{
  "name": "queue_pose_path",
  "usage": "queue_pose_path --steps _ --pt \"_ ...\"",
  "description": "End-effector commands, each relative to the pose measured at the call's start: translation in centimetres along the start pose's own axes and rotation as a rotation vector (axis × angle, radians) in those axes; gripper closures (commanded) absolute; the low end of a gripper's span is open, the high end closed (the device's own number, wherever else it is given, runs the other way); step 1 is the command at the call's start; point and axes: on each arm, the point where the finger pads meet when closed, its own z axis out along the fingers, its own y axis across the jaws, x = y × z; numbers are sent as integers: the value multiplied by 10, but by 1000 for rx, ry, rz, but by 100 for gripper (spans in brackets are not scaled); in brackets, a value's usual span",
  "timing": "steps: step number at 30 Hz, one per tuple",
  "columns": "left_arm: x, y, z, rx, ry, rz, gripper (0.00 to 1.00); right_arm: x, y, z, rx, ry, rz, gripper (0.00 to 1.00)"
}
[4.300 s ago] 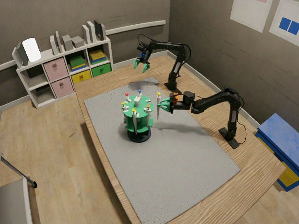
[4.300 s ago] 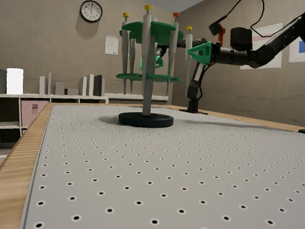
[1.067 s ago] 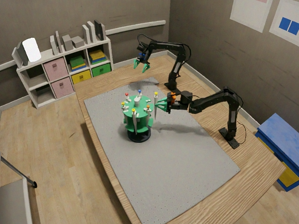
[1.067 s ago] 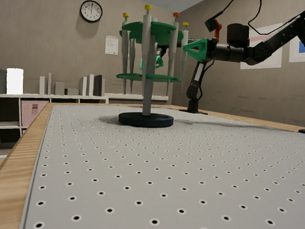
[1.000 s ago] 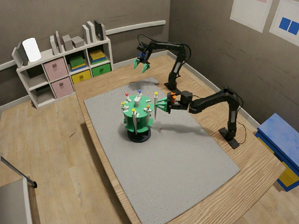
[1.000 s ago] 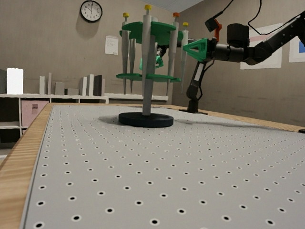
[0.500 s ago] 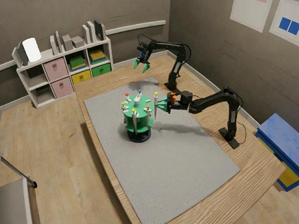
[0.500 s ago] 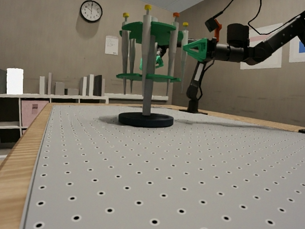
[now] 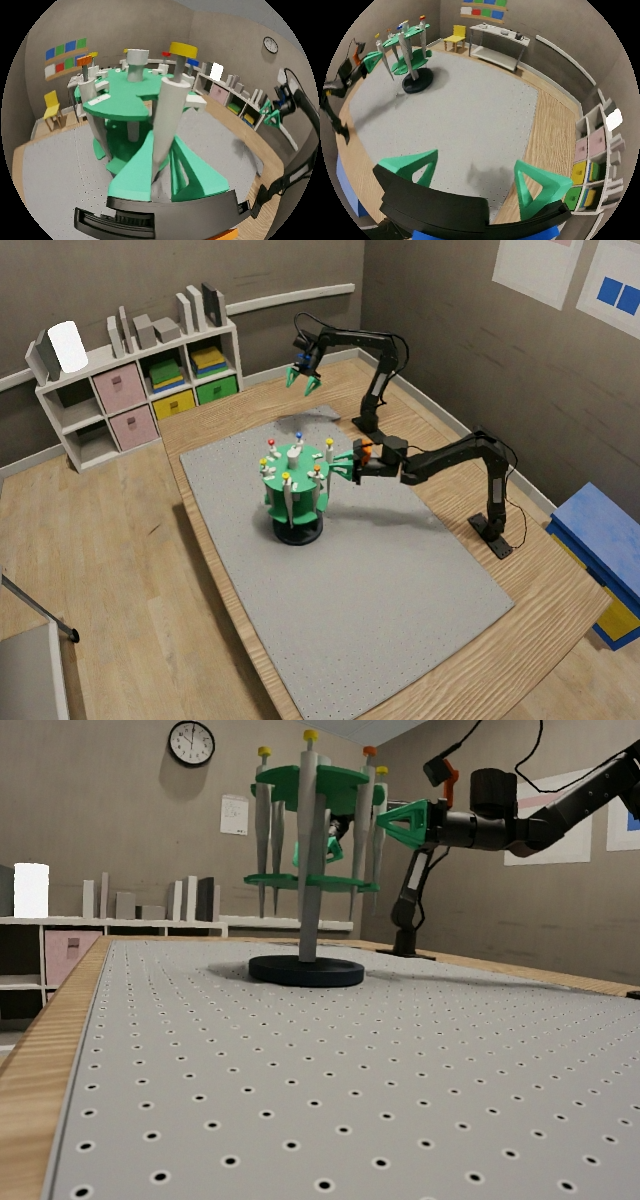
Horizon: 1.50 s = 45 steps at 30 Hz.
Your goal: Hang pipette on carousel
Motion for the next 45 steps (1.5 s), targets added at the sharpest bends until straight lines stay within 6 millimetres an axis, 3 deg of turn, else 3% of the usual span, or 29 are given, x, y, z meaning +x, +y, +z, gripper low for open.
queue_pose_path --steps 1,3,4,6,8,9,10,11,45 --pt "-40 5 6 0 -92 -18 88 -5 -4 -1 -2 -23 -8 0" --pt "-40 5 6 0 -92 -18 88 -5 -4 -1 -2 -23 -8 0" --pt "-53 2 3 7 -116 -20 88 -5 -4 -1 -2 -23 -8 0" --pt "-33 6 12 0 -81 -16 88 -5 -4 -1 -2 -23 -8 0" --pt "-32 7 14 0 -78 -16 88 -5 -4 -1 -2 -23 -8 0" --pt "-35 8 14 0 -82 -16 88 -5 -4 -1 -2 -23 -8 0" --pt "-52 9 9 -1 -113 -19 88 -5 -4 -1 -2 -23 -8 0" --pt "-54 9 9 -4 -117 -20 88 -5 -4 -1 -2 -23 -8 0" --pt "-53 4 8 3 -117 -20 88 -5 -4 -1 -2 -23 -8 0"
